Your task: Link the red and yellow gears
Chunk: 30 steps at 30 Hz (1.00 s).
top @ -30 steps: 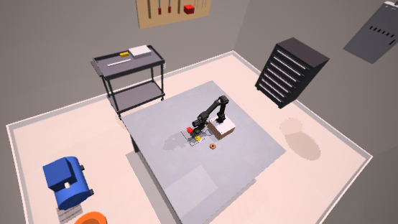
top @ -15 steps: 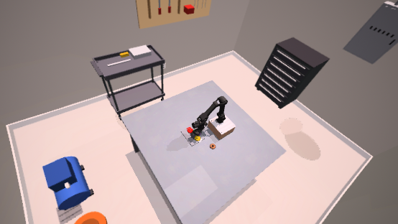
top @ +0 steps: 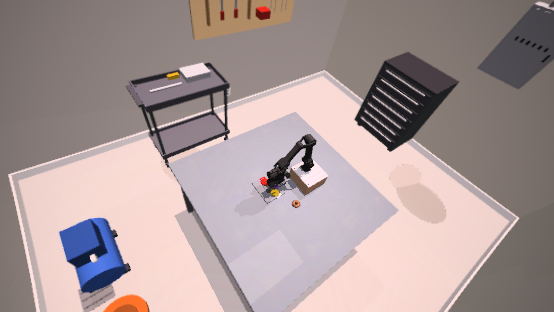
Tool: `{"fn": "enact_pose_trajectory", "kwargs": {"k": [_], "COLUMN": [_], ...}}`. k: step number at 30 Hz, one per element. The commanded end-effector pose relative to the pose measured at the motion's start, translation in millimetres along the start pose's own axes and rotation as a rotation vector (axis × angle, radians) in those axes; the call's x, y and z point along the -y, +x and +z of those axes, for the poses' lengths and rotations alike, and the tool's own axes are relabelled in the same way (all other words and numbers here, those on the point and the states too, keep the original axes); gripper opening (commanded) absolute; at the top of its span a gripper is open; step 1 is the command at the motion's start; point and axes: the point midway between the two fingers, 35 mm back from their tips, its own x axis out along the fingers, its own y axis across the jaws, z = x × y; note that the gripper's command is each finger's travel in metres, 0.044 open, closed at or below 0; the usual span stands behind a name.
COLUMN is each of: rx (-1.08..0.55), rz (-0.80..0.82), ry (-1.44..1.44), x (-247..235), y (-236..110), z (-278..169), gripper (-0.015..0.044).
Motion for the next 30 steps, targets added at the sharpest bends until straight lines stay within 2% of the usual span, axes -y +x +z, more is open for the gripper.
{"fn": "enact_pose_trajectory", "kwargs": {"k": [1,7,22,30], "rx": [-0.001,-0.002,-0.006,-0.006], "rz": [-0.021,-0.02,-0.02,-0.02], "ry": [0.063,0.002,-0.382,-0.376], "x": [5.1,4.3,5.4,4.6], "y": [-1.6,-3.4,4.8,9.5], "z": [0.1,-0.2,-0.3,-0.3], "gripper": [0.0,0.0,0.0,0.0]}}
